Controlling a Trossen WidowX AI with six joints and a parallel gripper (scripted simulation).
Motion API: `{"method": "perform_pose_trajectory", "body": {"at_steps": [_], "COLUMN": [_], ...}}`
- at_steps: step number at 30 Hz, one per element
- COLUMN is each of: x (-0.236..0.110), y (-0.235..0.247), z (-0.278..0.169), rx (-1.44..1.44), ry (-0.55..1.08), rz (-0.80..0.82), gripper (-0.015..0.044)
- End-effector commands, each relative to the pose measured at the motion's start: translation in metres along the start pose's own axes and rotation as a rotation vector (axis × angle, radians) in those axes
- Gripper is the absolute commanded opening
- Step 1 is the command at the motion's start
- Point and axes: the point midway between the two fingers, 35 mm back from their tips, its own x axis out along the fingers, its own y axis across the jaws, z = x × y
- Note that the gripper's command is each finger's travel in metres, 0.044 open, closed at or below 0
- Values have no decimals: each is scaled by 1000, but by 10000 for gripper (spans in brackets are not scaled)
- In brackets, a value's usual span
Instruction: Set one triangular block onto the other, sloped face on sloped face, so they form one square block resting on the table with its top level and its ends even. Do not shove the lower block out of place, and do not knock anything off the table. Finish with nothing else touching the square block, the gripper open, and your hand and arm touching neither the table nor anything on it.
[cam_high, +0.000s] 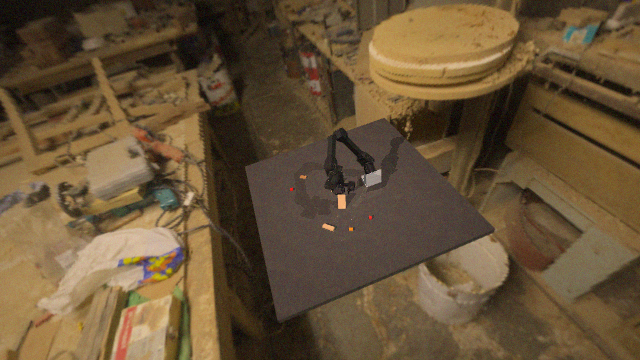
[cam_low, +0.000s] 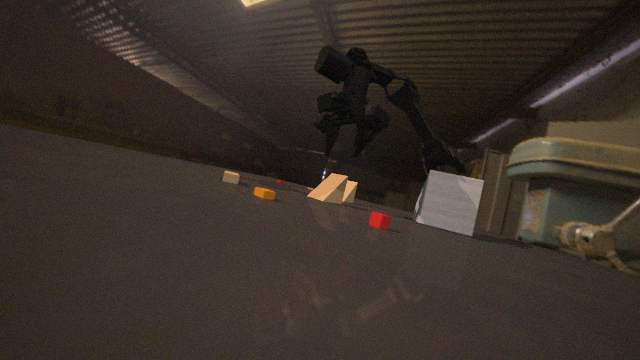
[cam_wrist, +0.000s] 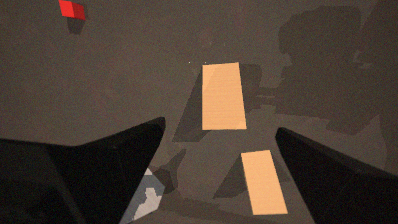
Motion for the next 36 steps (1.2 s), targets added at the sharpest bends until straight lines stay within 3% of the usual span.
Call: {"method": "perform_pose_trajectory", "body": {"at_steps": [1,36], "x": [0,57], "y": [-2,-7], "z": [0,2], "rx": [-23,-83], "ry": [8,6], "rz": [-10,-10], "gripper": [440,440]}}
